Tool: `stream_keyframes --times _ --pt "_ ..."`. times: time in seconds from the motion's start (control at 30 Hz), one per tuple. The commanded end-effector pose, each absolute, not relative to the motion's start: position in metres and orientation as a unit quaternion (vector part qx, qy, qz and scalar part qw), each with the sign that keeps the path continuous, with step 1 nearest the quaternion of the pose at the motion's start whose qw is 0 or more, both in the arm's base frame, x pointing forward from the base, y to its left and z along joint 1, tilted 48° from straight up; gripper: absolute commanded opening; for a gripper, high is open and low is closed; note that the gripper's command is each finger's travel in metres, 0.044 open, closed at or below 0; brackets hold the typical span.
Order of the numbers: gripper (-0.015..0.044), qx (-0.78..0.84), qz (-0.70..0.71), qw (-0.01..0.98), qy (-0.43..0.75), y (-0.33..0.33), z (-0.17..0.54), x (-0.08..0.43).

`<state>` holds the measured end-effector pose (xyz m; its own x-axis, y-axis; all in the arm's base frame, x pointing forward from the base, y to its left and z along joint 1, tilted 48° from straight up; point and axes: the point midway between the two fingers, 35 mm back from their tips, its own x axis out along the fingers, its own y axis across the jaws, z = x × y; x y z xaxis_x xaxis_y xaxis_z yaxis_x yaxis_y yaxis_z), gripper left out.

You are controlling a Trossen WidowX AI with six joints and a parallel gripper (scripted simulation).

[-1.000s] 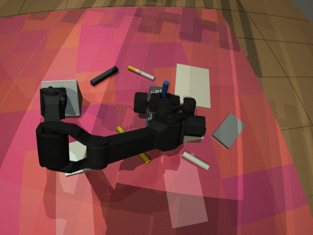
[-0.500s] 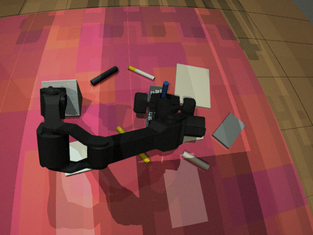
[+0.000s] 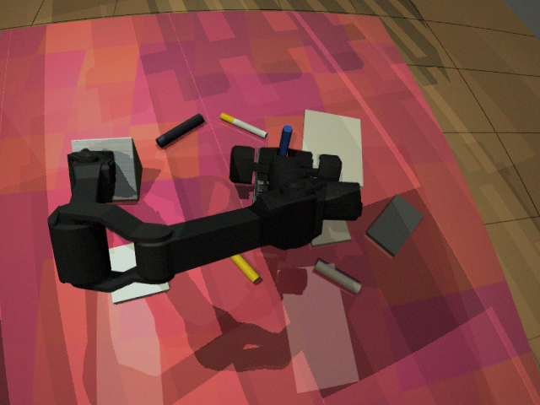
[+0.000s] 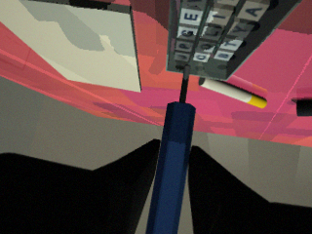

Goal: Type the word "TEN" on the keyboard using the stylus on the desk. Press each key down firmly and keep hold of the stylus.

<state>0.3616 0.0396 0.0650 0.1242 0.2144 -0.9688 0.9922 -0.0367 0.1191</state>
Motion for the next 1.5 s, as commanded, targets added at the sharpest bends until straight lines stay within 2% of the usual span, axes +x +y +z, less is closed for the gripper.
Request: stream_keyframes --times 0.0,0.13,0.53,1.03,1.13,1.47 --pt "0.0071 0.587 -0.417 0.467 0.514 0.04 0.065 0.362" --pt "0.0 0.587 -0.417 0.467 0.514 0.034 0.071 0.362" --pt "0.0 0.59 -0.418 0.466 0.51 -0.02 0.134 0.351" --pt "0.0 0.59 -0.418 0.466 0.51 -0.035 0.12 0.352" --pt "0.0079 0.59 -0.418 0.466 0.51 -0.036 0.117 0.352" --pt "0.0081 0.59 -0.418 0.466 0.51 -0.039 0.115 0.353"
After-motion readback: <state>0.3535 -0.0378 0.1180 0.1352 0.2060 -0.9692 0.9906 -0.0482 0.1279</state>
